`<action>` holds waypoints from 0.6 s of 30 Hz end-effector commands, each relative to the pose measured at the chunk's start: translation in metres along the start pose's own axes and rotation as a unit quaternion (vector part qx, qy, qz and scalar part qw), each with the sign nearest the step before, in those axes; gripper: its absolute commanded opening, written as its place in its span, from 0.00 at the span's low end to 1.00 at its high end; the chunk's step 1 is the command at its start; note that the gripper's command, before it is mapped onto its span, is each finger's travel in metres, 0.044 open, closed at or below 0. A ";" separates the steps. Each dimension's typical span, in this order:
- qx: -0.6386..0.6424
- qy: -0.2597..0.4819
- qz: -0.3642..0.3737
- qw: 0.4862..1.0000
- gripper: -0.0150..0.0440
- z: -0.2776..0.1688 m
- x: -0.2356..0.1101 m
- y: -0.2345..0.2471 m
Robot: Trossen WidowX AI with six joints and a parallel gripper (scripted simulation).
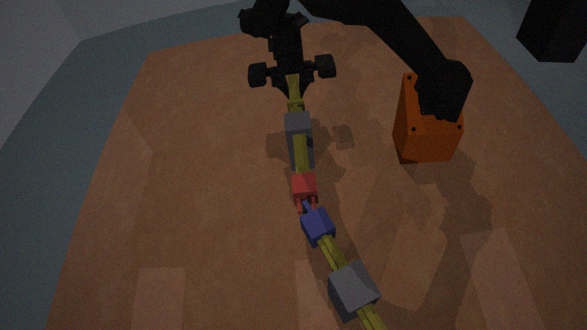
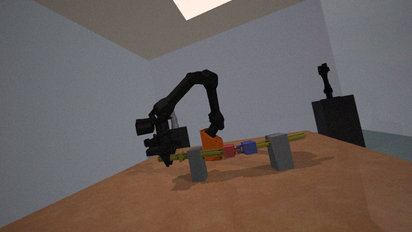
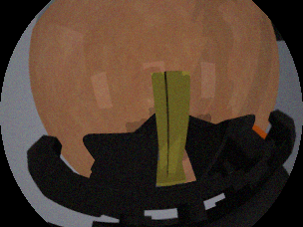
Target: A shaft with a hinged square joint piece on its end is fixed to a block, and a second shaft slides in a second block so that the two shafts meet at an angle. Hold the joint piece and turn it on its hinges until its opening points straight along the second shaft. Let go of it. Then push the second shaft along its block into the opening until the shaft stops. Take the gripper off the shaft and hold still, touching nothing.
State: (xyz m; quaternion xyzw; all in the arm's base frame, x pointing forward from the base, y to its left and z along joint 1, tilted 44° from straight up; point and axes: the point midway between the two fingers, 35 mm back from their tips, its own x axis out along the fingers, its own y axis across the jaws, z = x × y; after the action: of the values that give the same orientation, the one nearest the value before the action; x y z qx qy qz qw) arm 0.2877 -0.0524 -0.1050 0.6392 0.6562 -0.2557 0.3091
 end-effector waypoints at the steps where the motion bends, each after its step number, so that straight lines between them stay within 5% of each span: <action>1: 0.002 0.002 0.001 1.000 0.25 -0.006 0.000 0.000; 18: 0.002 0.002 0.001 1.000 0.25 -0.034 0.001 0.000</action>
State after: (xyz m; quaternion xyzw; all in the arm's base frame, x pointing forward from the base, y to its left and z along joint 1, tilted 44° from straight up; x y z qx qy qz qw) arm 0.2855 -0.0308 -0.0852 0.6393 0.6564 -0.2558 0.3083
